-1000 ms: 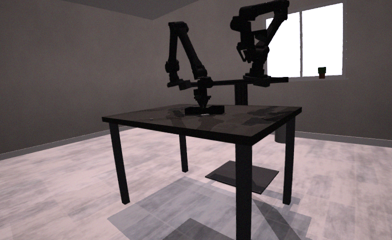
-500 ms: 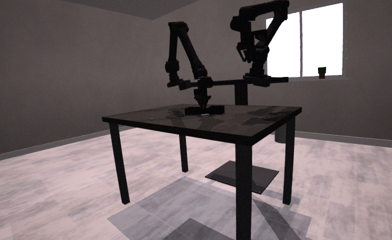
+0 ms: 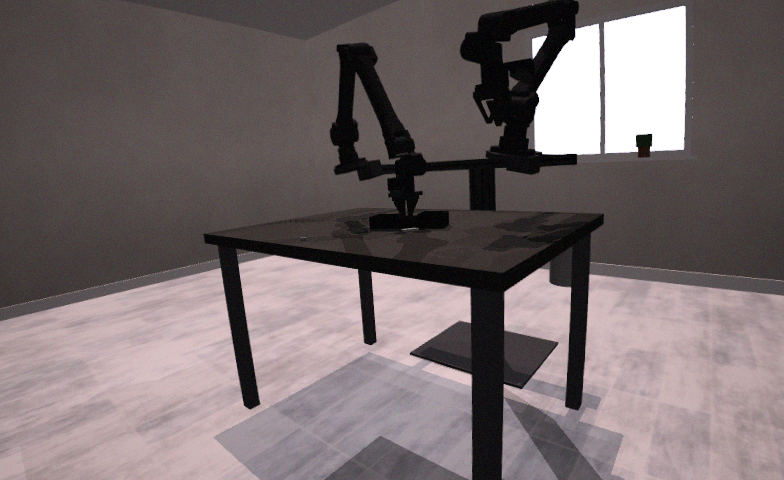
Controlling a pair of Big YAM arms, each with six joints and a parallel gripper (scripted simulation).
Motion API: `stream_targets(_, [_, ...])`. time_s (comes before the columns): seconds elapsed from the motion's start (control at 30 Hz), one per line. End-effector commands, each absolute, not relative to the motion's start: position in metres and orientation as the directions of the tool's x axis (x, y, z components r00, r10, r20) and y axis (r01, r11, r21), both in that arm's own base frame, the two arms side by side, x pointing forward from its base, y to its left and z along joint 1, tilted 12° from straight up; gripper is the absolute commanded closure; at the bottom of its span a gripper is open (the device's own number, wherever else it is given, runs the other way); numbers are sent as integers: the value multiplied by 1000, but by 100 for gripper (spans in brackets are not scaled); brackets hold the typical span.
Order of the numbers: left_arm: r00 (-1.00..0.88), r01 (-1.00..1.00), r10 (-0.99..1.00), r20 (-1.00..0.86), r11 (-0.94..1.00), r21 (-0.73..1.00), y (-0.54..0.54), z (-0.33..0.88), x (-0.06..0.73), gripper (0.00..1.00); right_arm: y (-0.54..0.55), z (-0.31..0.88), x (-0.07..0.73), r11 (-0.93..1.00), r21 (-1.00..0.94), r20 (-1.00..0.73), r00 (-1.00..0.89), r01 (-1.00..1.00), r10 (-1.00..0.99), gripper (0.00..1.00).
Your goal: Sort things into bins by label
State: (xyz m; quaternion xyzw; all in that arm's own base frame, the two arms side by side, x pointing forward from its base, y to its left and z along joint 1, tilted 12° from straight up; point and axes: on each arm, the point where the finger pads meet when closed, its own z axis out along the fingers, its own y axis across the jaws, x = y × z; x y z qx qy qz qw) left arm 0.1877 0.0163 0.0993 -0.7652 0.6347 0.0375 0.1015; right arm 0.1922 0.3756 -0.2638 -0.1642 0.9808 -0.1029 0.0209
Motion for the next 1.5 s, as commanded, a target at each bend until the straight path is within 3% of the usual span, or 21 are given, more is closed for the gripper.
stream_targets(0.0, [189, -978, -965, -180, -168, -123, 17, 100, 190, 0, 385, -260, 198, 928, -195, -21, -945, -317, -327, 79])
stream_targets(1.47, [189, -978, -965, -180, -168, -123, 17, 100, 190, 0, 381, -221, 184, 925, -214, -4, -947, -314, -322, 79])
